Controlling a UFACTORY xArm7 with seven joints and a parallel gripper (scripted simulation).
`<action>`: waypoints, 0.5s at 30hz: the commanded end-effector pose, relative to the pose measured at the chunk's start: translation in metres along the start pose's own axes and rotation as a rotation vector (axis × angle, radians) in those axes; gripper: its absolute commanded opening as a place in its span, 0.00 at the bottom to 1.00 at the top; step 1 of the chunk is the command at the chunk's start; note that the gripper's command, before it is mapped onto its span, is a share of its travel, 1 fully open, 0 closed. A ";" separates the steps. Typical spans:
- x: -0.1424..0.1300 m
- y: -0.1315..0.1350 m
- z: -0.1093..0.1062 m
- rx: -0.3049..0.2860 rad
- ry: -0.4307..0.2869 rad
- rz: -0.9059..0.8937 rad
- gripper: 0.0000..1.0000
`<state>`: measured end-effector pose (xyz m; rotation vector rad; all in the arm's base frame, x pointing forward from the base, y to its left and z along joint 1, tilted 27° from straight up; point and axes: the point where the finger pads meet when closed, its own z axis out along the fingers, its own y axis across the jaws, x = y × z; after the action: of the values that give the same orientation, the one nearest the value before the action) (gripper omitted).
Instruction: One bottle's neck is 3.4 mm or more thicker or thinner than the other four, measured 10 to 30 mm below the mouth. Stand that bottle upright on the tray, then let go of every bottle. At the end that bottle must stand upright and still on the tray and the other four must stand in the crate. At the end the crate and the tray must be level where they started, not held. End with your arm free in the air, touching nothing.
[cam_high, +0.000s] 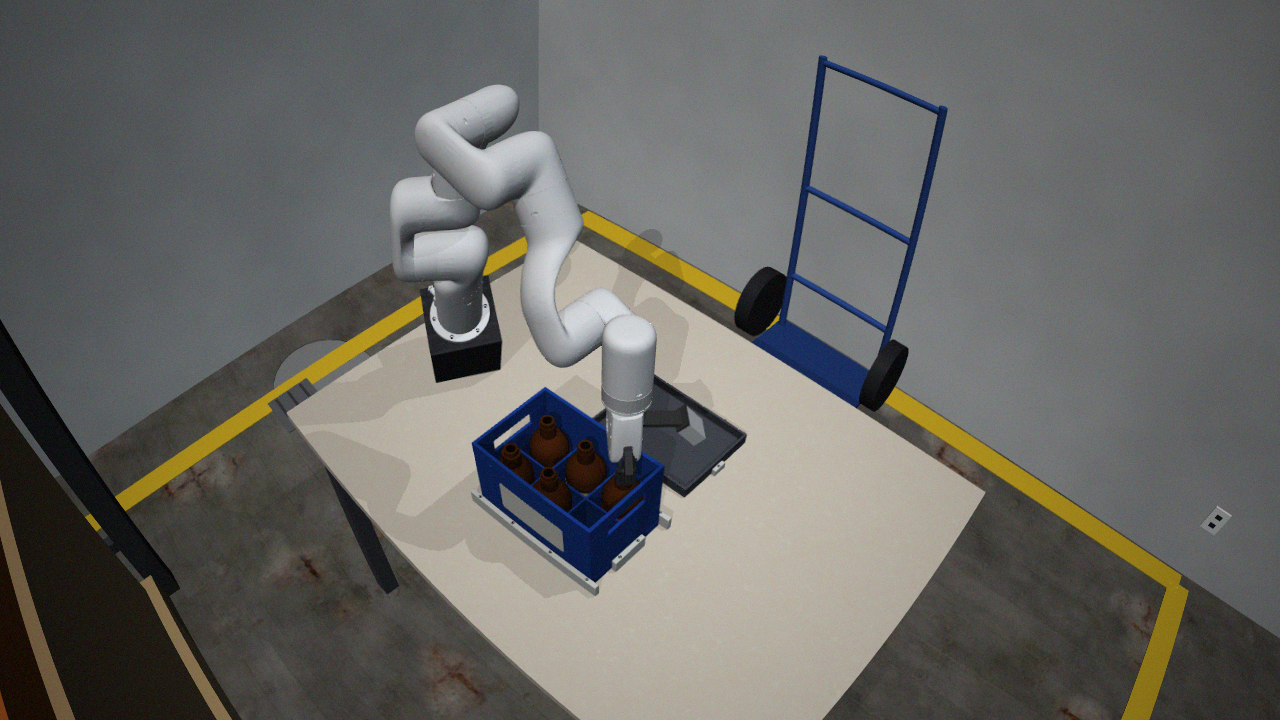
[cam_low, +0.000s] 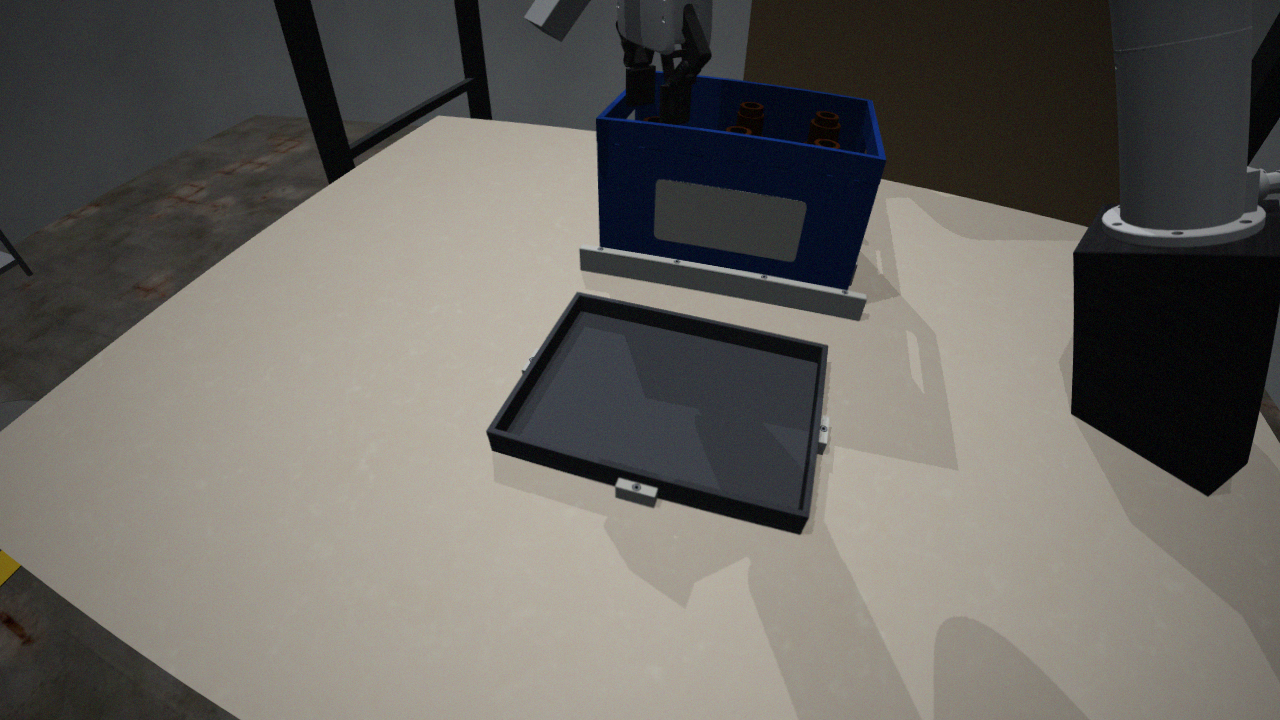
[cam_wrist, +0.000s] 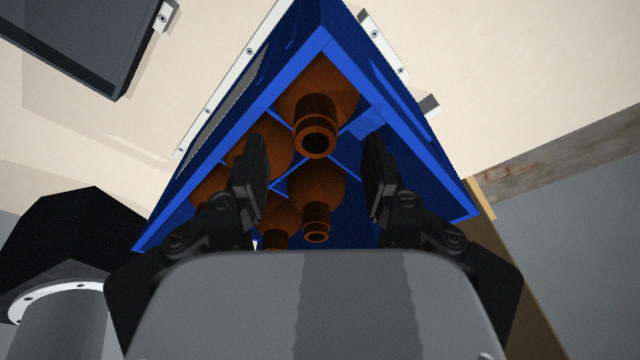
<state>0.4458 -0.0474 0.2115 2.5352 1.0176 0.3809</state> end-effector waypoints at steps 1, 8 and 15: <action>0.001 0.001 0.002 -0.004 0.002 0.000 0.65; 0.001 0.001 0.012 -0.004 0.002 0.000 0.65; 0.001 0.001 0.019 -0.004 0.002 0.000 0.65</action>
<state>0.4526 -0.0516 0.1962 2.5351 1.0180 0.3819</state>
